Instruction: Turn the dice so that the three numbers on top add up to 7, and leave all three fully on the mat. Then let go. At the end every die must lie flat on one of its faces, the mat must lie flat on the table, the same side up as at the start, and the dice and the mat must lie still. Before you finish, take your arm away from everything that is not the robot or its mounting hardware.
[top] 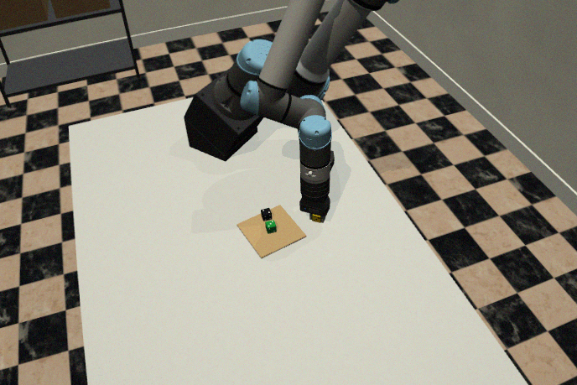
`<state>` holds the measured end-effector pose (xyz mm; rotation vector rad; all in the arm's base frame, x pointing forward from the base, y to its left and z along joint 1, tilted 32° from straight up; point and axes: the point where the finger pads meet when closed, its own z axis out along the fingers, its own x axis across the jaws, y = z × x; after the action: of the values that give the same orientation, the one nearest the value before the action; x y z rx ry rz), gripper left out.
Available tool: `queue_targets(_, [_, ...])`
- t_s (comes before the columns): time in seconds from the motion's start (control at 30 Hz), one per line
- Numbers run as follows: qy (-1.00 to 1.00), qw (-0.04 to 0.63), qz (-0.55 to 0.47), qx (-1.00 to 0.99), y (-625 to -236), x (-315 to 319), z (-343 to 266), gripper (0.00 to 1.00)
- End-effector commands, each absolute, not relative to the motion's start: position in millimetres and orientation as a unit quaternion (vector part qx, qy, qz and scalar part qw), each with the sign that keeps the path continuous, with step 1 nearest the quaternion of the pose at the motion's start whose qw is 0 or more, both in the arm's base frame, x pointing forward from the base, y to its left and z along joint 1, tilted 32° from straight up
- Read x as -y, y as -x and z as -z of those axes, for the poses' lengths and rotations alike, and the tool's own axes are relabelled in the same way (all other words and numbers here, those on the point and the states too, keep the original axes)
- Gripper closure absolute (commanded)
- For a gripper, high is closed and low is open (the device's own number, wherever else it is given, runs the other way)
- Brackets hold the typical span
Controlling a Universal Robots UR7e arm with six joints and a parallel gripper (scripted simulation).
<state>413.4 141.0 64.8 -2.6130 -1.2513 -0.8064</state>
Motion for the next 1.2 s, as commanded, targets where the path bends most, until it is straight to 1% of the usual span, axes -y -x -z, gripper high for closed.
queue_targets(0.0, [0.867,0.067,0.268,0.415,-414,-141,-65,0.51])
queue_targets(0.8, [0.867,0.067,0.268,0.415,-413,-141,-66,0.51])
queue_targets(1.17, [0.867,0.067,0.268,0.415,-408,-136,-77,0.51])
